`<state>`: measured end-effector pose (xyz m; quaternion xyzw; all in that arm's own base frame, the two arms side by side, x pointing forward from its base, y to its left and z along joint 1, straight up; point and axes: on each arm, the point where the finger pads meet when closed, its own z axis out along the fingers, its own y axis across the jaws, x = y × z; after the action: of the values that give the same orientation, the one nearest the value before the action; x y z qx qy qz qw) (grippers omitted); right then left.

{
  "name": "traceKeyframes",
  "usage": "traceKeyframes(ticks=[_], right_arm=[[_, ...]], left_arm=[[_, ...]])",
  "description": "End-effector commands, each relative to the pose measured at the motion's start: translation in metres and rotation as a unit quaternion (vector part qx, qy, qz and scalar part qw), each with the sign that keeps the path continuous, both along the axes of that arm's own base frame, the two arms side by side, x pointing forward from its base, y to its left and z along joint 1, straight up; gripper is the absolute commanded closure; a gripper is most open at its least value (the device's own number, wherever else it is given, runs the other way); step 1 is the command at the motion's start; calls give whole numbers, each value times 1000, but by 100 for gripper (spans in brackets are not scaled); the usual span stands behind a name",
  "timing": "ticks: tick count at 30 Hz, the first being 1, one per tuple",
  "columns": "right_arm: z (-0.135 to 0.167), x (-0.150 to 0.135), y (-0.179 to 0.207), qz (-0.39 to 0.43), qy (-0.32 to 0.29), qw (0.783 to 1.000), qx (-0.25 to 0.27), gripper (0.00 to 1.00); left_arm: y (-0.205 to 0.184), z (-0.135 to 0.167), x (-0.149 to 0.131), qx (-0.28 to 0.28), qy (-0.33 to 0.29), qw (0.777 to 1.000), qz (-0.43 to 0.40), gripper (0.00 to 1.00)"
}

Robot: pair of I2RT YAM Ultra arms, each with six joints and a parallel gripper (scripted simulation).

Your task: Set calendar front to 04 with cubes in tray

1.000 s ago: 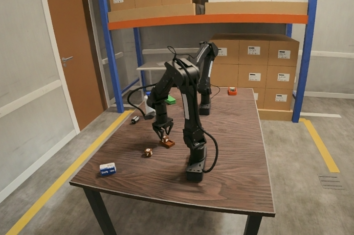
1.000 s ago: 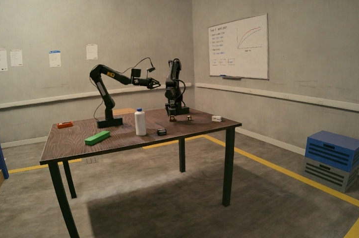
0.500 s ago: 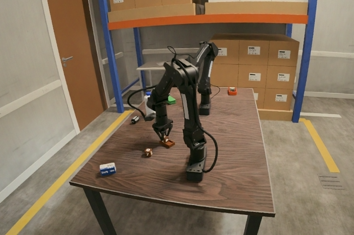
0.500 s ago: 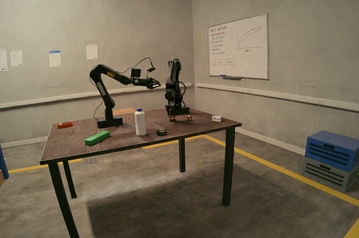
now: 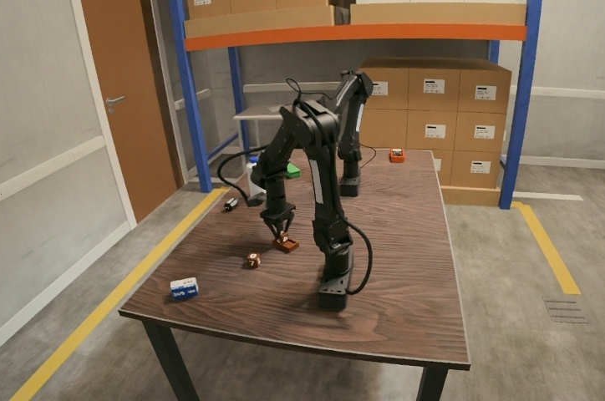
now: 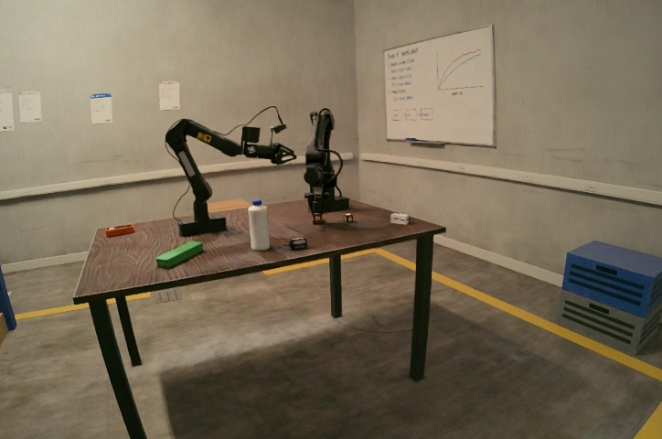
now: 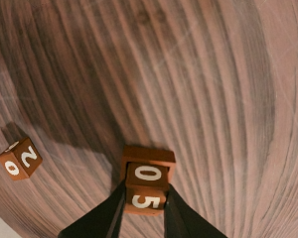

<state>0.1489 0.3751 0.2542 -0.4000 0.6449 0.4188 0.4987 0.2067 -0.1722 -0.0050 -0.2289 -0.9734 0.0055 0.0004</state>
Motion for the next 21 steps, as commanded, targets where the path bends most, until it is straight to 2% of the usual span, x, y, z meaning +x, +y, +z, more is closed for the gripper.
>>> traceKeyframes(ticks=[1,3,5,6,13,21], right_arm=[[12,0,1,4,-10,1000,18,0],[12,0,1,4,-10,1000,18,0],[12,0,1,4,-10,1000,18,0],[12,0,1,4,-10,1000,18,0],[12,0,1,4,-10,1000,18,0],[12,0,1,4,-10,1000,18,0]], left_arm=[[-1,-1,-1,0,-8,1000,-1,97],[-1,-1,-1,0,-8,1000,-2,100],[-1,5,0,0,-8,1000,-2,77],[0,7,-2,2,-6,1000,-2,74],[-3,53,1,-2,-10,1000,-2,74],[-8,51,11,-2,-9,1000,-9,74]])
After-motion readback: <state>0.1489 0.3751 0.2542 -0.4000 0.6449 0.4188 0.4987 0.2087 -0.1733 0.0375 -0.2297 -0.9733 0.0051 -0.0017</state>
